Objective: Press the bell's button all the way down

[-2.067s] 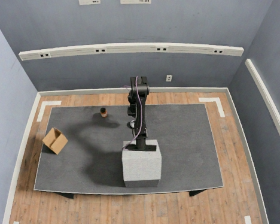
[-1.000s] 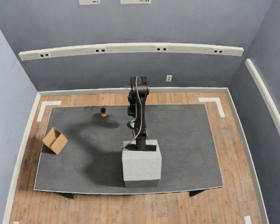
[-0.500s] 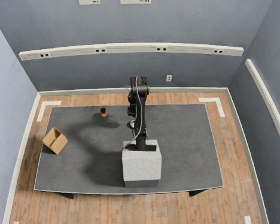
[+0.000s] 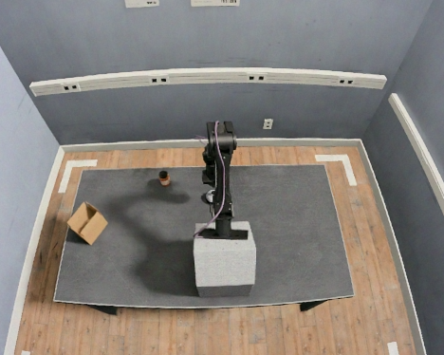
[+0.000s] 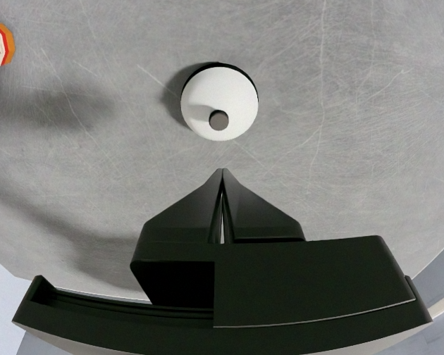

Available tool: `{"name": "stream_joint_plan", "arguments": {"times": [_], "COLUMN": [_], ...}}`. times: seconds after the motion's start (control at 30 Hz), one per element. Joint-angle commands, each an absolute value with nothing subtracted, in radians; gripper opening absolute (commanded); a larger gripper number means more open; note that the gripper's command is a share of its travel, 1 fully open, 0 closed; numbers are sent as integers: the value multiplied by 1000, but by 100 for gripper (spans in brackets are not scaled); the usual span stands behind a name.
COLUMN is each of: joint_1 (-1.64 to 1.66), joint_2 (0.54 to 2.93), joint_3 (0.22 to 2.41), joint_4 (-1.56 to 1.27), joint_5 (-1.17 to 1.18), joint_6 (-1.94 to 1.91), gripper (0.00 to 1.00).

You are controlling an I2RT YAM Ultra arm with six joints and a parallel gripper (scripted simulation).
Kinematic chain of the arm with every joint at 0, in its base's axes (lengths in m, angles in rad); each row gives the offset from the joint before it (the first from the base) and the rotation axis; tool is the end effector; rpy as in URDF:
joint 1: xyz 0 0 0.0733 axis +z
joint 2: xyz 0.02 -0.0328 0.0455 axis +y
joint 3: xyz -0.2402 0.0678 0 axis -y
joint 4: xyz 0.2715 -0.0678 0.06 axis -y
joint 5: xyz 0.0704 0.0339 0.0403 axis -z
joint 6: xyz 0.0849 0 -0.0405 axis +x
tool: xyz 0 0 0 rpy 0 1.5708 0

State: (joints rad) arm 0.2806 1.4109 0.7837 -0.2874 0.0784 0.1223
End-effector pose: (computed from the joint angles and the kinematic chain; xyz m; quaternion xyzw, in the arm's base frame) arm 0.3198 0.0864 0.1222 -0.0622 0.9440 0.0281 0.3229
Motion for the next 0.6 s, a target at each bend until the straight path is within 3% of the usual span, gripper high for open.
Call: {"name": "stream_joint_plan", "arguments": {"times": [0.0,0.57], "joint_1": [289,273], "joint_2": [1400,1495], "joint_3": [803,819], "joint_4": [-261,-192], "joint_5": [86,77], "joint_6": [112,109], "gripper": [0,0]}}
